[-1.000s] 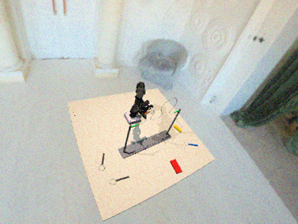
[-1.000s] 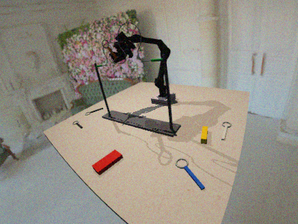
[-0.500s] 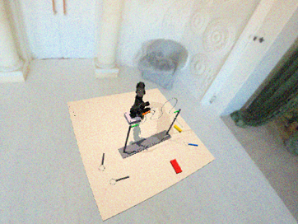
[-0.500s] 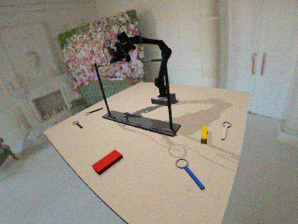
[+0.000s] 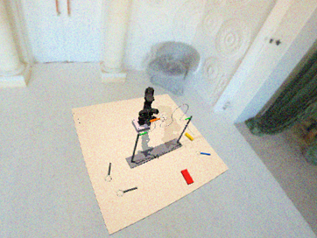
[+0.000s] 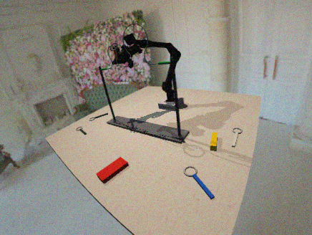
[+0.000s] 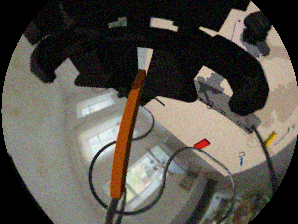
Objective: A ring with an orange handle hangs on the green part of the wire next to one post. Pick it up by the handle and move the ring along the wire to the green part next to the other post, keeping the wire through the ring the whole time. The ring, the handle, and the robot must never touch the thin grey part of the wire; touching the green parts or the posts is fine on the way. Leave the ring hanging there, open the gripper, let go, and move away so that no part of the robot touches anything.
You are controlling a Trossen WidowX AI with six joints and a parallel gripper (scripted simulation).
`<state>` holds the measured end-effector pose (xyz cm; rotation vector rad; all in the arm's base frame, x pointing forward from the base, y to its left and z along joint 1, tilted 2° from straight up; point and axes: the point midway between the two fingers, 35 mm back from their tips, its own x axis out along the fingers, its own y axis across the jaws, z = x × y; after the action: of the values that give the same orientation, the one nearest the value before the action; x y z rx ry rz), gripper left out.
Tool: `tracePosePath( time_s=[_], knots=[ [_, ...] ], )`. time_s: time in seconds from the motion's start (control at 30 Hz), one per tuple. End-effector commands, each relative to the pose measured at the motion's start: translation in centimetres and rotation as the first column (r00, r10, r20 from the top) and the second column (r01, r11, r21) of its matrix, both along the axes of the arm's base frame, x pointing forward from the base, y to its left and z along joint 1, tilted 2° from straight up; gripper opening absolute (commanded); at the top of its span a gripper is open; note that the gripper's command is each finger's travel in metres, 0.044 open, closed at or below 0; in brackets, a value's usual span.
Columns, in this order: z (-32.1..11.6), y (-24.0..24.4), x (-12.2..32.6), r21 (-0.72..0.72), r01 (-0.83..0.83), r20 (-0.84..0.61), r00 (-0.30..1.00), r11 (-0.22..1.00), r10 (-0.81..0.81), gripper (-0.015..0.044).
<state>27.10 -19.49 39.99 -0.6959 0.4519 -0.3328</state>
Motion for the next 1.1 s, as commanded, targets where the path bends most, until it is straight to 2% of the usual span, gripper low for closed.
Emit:
tracePosePath(
  time_s=[0.0,0.5,1.07],
  knots=[
    [0.5,-0.5,-0.1,-0.098,0.008,-0.007,1.0,0.995,-0.009,-0.015],
    [2.7,-1.9,-0.4,-0.455,0.022,-0.024,0.999,0.89,-0.037,-0.015],
    [5.6,-2.4,-0.6,-0.778,0.021,-0.031,0.997,0.628,-0.072,-0.015]
  ],
)
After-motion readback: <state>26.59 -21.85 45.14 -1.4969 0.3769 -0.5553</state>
